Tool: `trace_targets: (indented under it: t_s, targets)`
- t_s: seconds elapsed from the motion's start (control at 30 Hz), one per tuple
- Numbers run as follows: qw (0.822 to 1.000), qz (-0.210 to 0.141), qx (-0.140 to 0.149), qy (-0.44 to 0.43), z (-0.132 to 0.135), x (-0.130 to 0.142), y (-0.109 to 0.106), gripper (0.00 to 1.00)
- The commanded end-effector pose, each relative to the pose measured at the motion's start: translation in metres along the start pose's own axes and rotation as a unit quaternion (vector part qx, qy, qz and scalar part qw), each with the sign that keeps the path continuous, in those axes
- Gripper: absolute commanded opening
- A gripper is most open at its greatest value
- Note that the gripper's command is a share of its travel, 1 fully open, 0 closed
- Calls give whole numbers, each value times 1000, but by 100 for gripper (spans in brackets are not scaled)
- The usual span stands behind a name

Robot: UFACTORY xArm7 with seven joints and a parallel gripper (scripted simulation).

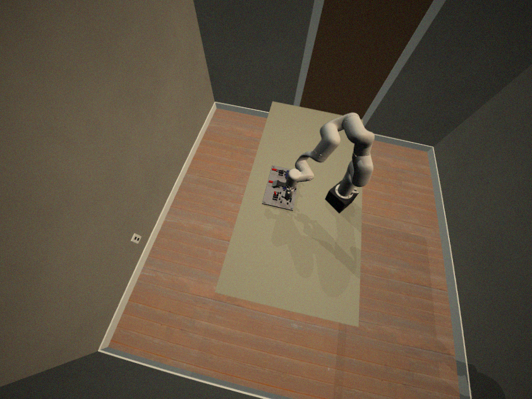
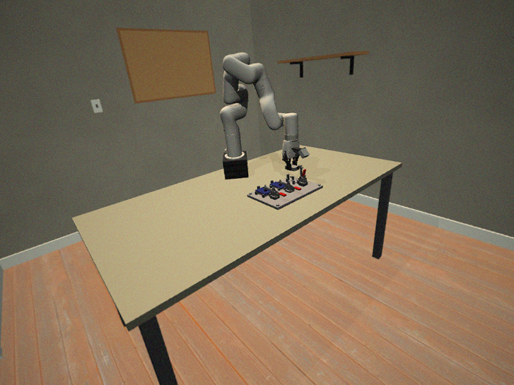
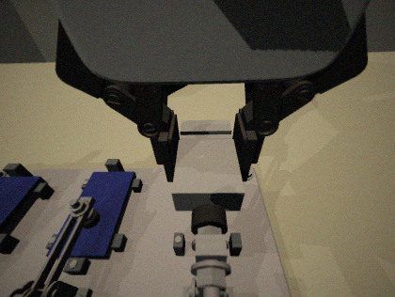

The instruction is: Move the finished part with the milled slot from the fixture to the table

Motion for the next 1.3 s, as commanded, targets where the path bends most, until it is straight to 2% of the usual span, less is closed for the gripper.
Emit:
trace_targets:
  t_s: [0.0,0.73,1.27]
  targets:
    - [1000,2,0,0,0,-1,-1,0]
    - [1000,2,0,0,-2,-1,-1,0]
    - [1000,2,0,0,-14,-2,-1,0]
Point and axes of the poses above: the point where the finger pads meet when closed, its own y axis out along the fingers, its own z axis across the jaws, x = y × z, the point moved 5 cm from there along -y, back along the fingers, and after that the axes turned 4 degrees about -y, right-handed, at the moved point
